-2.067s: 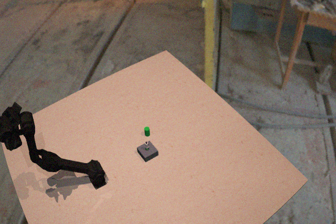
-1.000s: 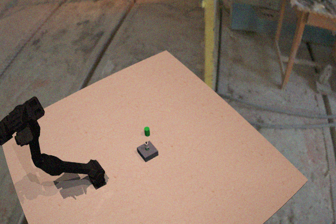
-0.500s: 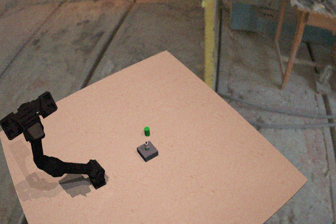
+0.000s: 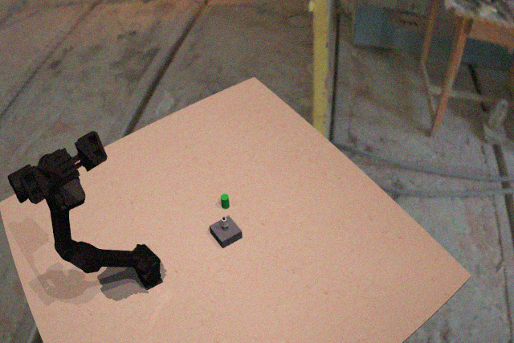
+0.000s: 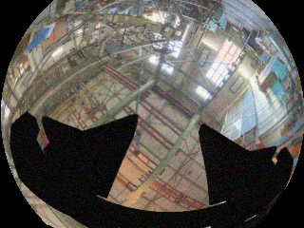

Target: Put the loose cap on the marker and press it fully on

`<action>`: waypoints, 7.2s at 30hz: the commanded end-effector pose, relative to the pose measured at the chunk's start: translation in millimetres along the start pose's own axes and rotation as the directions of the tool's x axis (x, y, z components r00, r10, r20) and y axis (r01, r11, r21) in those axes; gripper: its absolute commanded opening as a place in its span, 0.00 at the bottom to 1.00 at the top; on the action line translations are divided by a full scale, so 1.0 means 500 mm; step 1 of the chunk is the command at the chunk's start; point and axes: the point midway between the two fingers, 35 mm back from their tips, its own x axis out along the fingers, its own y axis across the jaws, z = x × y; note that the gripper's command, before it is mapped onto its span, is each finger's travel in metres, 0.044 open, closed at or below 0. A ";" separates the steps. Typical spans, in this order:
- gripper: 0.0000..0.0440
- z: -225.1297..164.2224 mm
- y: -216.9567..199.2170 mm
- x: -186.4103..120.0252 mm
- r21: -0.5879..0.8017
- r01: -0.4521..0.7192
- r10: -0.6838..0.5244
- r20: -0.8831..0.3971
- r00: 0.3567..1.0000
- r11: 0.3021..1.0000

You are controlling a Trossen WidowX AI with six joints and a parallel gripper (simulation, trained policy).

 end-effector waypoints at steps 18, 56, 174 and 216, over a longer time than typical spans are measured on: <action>0.70 0.006 -0.156 0.010 -0.053 0.242 -0.241 0.012 0.970 0.969; 0.70 0.022 -0.412 -0.061 -0.128 0.601 -0.599 0.057 0.799 0.789; 0.76 0.193 -0.962 -0.632 -0.048 0.995 -0.853 0.520 -0.049 -0.086; 0.76 0.359 -1.075 -0.785 0.218 0.954 -0.583 0.756 -0.298 -0.205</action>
